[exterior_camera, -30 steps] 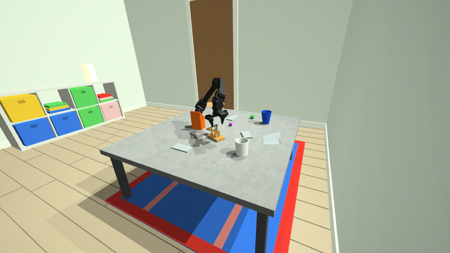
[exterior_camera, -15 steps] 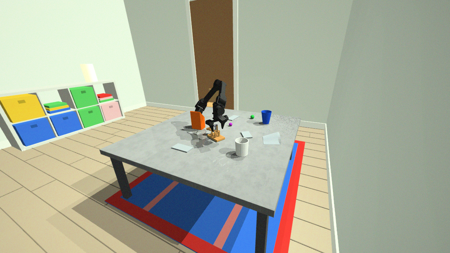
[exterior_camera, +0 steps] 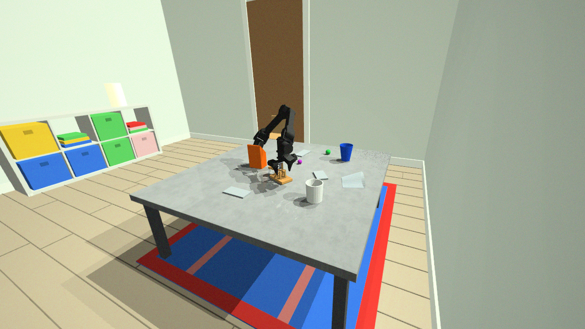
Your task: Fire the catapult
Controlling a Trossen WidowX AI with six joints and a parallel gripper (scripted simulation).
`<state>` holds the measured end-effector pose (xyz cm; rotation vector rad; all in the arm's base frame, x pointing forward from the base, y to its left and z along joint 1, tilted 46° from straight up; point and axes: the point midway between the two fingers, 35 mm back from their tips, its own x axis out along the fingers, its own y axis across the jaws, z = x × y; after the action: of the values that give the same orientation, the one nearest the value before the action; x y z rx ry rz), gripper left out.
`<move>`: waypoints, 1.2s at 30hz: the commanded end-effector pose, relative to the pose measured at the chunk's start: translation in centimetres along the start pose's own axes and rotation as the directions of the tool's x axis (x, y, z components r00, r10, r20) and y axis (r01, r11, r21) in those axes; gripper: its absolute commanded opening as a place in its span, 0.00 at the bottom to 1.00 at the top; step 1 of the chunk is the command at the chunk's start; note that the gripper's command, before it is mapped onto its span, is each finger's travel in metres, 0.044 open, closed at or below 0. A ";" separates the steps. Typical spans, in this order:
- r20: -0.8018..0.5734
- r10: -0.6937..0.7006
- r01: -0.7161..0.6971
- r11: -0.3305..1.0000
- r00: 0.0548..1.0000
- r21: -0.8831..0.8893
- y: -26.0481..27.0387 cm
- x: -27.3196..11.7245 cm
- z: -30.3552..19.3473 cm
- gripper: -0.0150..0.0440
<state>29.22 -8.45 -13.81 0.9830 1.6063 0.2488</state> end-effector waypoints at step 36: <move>-0.006 -0.001 0.001 1.000 1.000 0.002 -0.1 -1.9 -0.1 0.26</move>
<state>28.68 -7.27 -14.38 0.9964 1.6393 0.2652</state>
